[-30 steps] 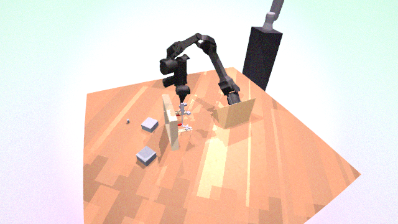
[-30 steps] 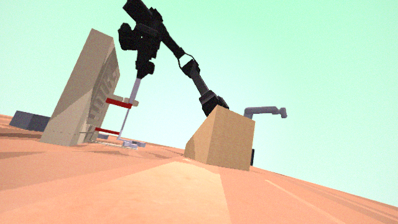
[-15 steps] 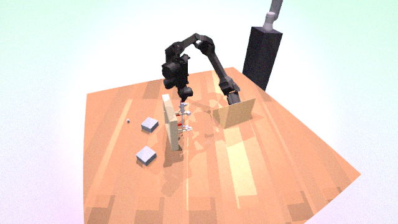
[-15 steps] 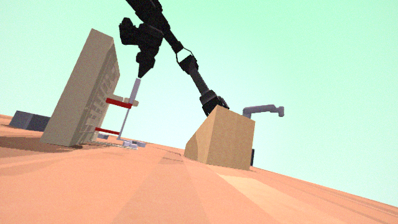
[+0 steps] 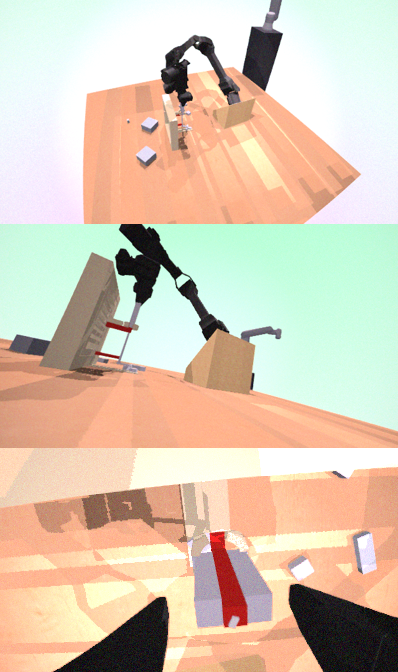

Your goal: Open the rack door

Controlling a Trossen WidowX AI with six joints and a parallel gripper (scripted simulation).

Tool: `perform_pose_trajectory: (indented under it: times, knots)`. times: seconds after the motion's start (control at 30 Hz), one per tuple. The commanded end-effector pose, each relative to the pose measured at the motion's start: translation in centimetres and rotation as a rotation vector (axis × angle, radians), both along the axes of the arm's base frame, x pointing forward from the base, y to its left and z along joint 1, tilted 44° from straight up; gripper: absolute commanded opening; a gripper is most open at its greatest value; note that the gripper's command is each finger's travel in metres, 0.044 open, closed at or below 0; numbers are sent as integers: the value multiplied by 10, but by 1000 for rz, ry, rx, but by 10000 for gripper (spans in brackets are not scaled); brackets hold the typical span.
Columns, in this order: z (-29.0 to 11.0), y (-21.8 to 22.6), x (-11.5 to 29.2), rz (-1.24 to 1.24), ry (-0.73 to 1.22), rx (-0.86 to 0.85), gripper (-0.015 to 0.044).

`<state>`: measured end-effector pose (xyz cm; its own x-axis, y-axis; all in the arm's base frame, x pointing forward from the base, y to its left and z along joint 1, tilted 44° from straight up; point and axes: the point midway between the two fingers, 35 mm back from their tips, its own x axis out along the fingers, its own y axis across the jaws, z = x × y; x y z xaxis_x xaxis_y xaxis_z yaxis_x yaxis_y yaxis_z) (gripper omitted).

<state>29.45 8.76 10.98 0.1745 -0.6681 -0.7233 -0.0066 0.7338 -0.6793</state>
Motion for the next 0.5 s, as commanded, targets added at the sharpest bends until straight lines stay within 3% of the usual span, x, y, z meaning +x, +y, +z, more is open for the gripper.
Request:
perform_pose_trajectory:
  times: [0.0,0.47]
  knots:
    - [-5,-5,0,5,5,-6,282]
    - [-21,-21,3,4,3,-8,282]
